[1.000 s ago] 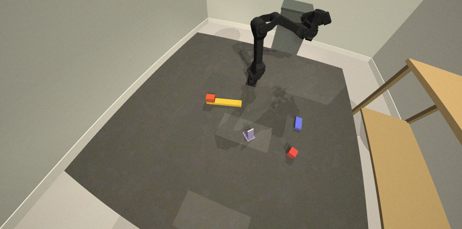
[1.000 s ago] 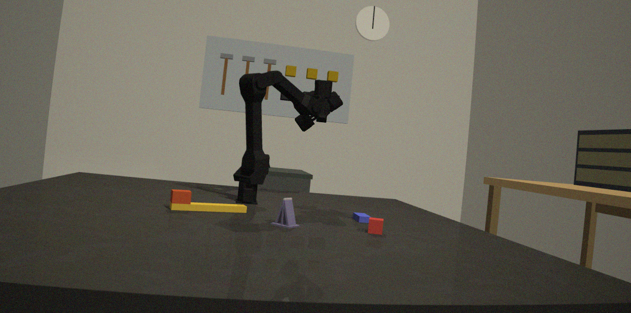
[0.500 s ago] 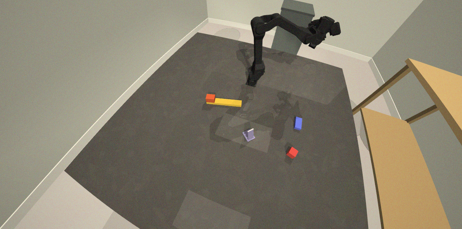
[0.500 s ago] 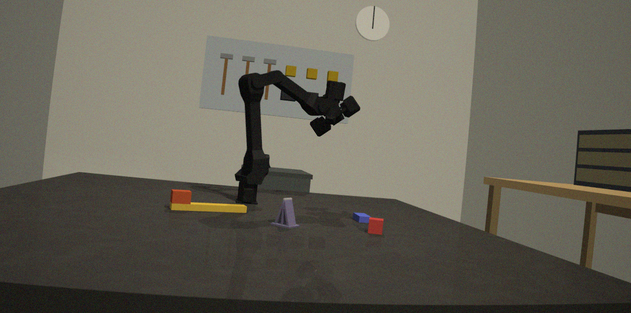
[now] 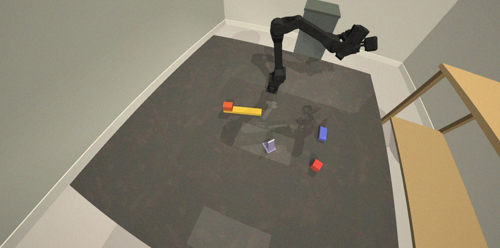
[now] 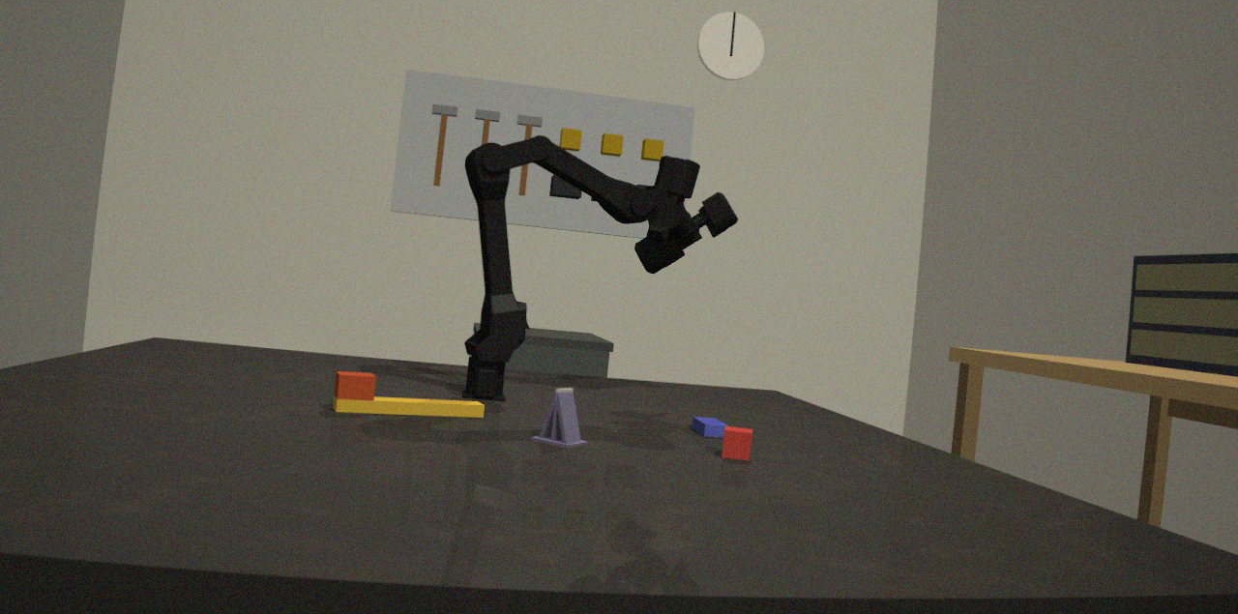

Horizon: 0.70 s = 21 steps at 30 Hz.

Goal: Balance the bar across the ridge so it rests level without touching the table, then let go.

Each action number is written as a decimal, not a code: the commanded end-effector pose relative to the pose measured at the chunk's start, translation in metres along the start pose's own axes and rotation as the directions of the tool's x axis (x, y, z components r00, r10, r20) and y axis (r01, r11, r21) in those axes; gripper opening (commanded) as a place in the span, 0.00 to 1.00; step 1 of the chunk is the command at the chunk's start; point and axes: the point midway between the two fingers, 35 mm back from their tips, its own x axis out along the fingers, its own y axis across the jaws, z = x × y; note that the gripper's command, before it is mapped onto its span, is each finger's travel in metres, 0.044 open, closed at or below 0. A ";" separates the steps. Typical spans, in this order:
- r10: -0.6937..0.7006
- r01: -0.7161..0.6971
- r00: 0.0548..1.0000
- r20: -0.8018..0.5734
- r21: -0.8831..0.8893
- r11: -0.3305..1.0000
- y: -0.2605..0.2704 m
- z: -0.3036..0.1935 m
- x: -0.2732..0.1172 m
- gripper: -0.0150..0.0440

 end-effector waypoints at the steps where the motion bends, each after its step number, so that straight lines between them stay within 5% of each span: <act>1: -0.040 0.039 0.998 -0.049 -0.009 0.999 -0.012 -0.012 -0.011 0.79; 21: -0.215 0.212 0.900 -0.379 -0.053 0.976 -0.063 -0.101 -0.095 0.79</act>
